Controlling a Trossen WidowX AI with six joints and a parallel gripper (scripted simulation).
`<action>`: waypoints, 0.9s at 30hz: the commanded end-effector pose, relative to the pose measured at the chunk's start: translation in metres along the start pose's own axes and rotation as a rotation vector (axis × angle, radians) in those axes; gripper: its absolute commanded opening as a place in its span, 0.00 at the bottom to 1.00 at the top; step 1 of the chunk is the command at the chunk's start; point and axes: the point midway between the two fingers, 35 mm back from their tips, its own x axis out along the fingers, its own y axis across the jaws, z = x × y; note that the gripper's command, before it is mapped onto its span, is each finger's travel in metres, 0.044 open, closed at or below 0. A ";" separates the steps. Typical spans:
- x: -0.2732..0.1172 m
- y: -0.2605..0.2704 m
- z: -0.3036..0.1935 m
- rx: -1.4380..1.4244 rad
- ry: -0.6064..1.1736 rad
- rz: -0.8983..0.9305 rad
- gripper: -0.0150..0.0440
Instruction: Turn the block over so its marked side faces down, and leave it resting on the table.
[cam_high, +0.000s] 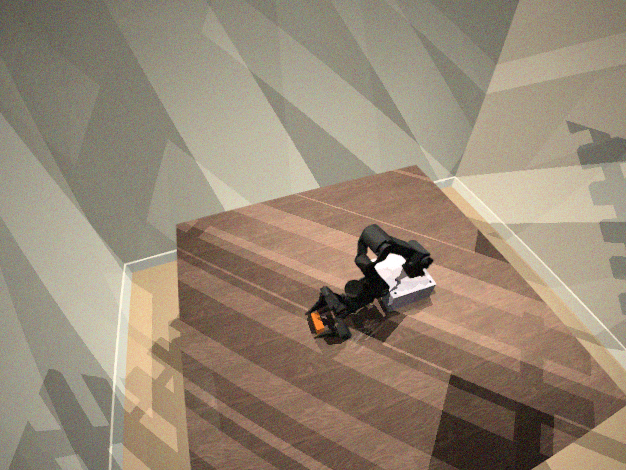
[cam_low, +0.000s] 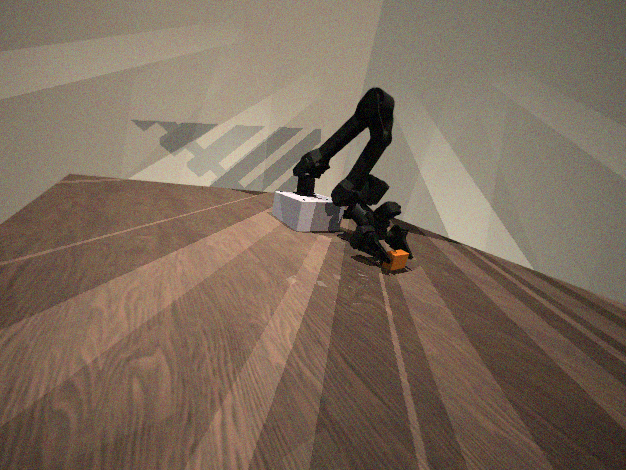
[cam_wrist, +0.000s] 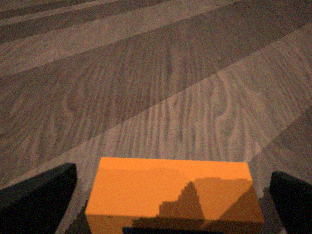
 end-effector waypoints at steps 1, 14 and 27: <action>0.000 -0.001 0.000 -0.005 0.000 -0.004 1.00; 0.011 0.004 0.014 -0.005 0.176 0.003 1.00; -0.047 0.000 0.063 -0.004 0.564 -0.005 1.00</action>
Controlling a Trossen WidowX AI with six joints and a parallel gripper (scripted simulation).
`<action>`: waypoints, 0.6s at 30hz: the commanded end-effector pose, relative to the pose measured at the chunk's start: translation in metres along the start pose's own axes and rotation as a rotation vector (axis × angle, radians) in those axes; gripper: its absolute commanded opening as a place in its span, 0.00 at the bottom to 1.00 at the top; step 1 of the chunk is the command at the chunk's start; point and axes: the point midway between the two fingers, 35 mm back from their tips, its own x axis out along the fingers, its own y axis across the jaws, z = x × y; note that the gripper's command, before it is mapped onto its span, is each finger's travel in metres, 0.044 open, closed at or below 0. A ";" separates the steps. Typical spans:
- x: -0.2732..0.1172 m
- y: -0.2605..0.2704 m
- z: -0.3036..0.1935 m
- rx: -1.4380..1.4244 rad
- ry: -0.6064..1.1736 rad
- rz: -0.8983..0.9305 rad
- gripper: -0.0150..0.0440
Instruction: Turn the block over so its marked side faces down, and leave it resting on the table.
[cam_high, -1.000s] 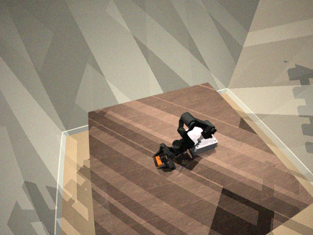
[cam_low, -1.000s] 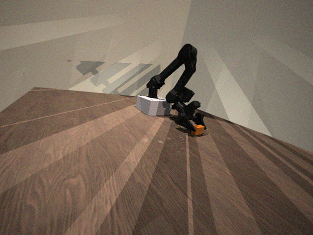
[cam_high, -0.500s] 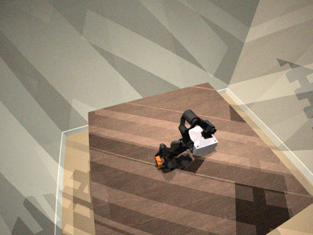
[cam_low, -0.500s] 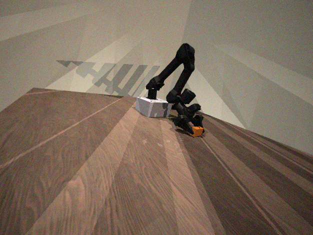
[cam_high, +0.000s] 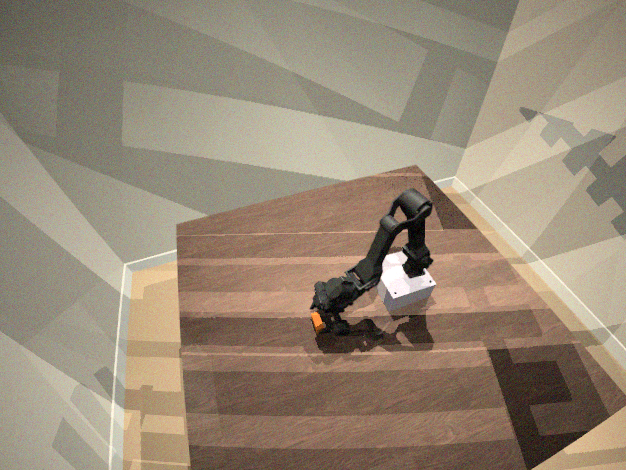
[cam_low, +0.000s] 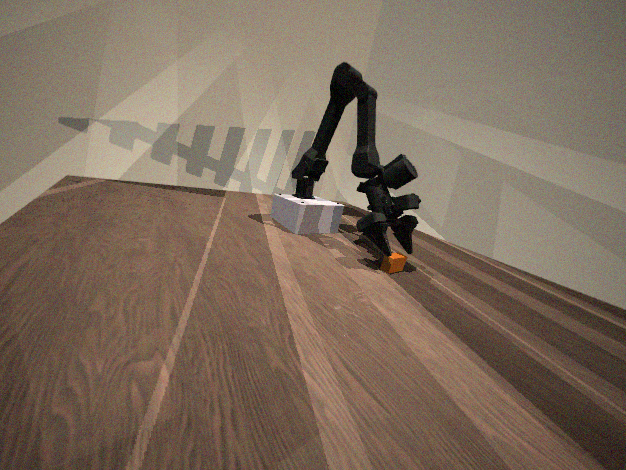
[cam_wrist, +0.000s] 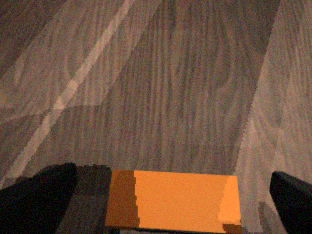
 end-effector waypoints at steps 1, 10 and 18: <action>-0.047 -0.003 0.013 0.015 0.168 0.006 1.00; -0.045 -0.002 0.015 0.014 0.189 0.006 1.00; -0.033 -0.001 0.039 0.006 0.445 0.007 1.00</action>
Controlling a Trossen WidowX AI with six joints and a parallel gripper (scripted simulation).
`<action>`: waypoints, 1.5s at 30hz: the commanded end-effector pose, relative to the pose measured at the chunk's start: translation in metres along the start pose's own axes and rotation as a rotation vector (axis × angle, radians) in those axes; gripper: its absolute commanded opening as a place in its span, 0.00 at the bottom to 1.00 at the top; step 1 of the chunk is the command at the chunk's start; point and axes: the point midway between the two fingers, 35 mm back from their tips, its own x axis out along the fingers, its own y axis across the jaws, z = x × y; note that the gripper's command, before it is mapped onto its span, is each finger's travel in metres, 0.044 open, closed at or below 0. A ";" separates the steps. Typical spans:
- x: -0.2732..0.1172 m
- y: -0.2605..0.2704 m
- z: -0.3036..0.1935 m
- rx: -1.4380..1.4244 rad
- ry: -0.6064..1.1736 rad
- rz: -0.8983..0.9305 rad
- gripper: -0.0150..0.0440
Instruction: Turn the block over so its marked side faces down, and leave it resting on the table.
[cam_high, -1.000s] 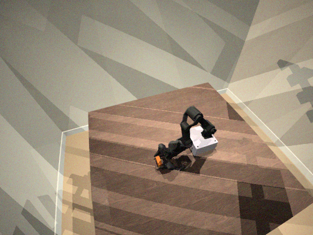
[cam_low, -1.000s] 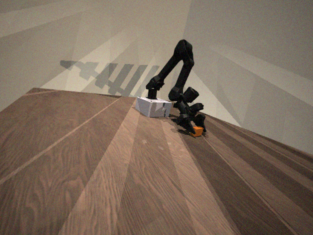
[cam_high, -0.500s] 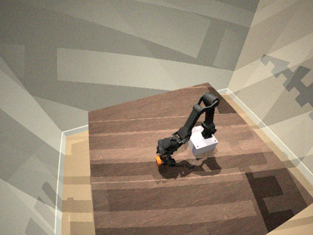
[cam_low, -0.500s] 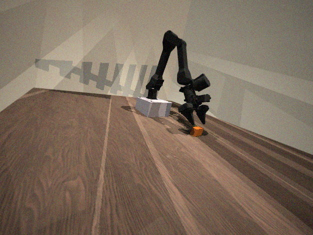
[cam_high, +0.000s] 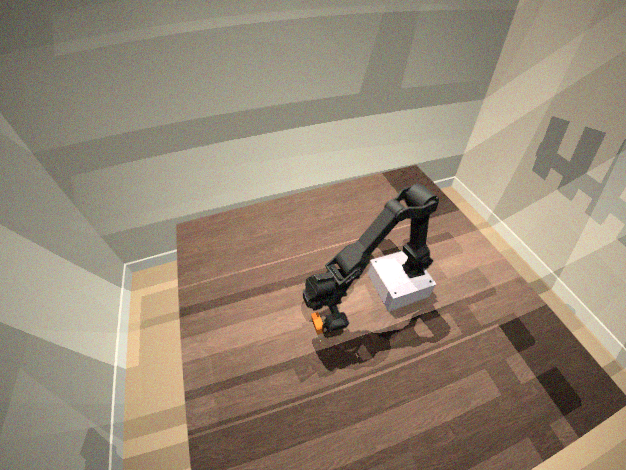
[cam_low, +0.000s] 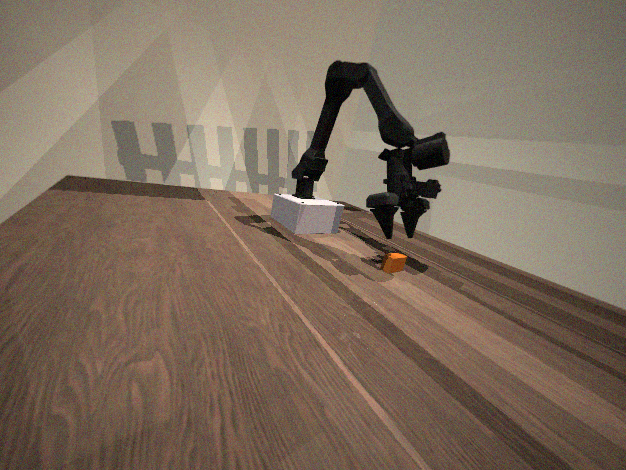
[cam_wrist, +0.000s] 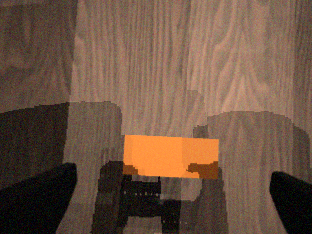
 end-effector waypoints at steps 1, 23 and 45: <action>-0.003 0.000 0.012 0.005 0.097 0.004 1.00; 0.022 -0.002 0.012 0.012 0.378 0.009 1.00; 0.056 -0.001 -0.001 0.012 0.378 0.009 1.00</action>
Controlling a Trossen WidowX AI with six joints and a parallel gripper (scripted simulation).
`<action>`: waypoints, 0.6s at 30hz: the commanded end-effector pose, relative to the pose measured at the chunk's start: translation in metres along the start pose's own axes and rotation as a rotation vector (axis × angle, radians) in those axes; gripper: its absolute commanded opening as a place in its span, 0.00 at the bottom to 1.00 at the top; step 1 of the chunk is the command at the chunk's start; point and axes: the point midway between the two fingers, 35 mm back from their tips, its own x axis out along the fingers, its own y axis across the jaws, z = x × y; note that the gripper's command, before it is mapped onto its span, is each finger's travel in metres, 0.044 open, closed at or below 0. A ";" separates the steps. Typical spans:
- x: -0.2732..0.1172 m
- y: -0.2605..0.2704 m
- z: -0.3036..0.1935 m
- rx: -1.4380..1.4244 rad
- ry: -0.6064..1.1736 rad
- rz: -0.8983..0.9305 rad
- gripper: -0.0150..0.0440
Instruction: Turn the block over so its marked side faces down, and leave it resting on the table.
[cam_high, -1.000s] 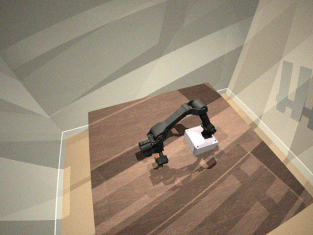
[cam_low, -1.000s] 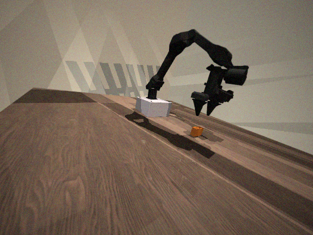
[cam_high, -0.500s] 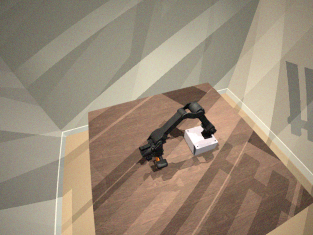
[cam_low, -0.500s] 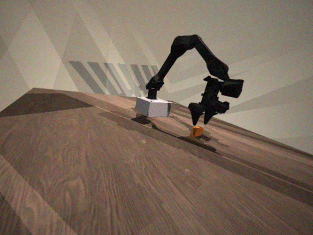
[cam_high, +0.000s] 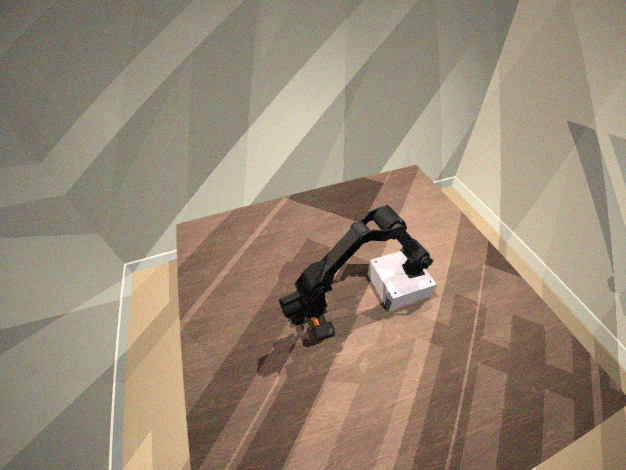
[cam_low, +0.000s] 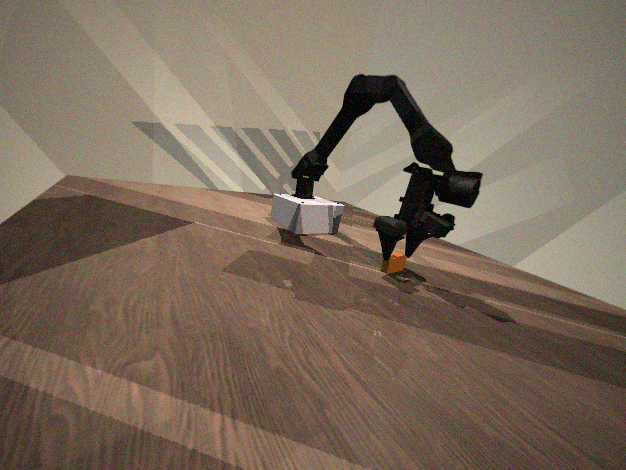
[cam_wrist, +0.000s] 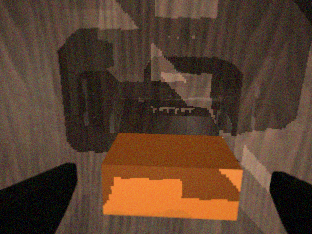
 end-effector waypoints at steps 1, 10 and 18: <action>0.008 0.000 -0.004 -0.005 0.011 0.002 1.00; 0.011 0.000 -0.004 -0.005 0.011 0.002 0.77; 0.011 0.000 -0.004 -0.005 0.011 0.002 0.68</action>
